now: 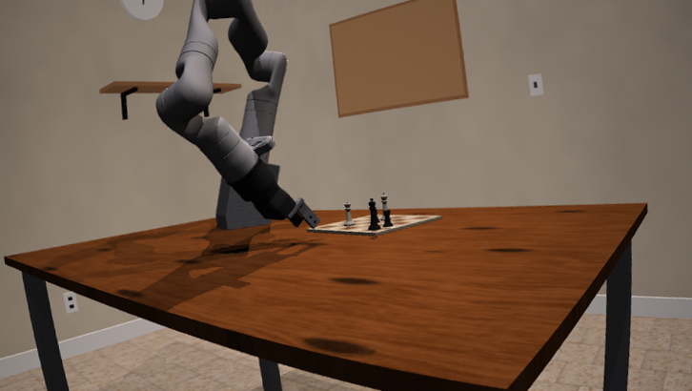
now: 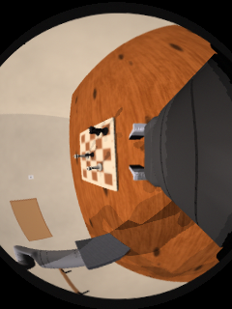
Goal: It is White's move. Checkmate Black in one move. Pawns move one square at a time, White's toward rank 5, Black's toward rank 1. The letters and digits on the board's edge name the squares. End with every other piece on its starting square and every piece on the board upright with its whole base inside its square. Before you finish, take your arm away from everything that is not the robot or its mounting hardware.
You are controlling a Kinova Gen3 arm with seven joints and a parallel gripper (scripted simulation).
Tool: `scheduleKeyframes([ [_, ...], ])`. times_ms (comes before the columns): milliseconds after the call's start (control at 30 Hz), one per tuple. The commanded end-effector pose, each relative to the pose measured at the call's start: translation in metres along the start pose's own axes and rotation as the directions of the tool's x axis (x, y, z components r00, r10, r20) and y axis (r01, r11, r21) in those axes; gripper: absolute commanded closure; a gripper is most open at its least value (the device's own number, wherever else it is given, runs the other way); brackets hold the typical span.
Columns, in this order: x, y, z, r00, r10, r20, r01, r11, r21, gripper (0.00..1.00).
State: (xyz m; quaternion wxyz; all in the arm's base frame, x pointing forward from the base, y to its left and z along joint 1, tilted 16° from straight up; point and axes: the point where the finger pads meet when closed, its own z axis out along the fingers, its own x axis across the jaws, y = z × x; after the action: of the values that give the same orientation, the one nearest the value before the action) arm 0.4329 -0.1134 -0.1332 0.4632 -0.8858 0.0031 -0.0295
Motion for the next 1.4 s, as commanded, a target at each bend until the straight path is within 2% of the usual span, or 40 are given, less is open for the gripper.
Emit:
scheduleKeyframes([
  [0,0.0018,-0.0024,0.0042,1.000,-0.017,-0.003,0.017,1.000,0.007,0.00],
  [1367,0.0048,-0.0053,0.0086,0.999,-0.047,-0.010,0.047,0.999,0.014,0.00],
])
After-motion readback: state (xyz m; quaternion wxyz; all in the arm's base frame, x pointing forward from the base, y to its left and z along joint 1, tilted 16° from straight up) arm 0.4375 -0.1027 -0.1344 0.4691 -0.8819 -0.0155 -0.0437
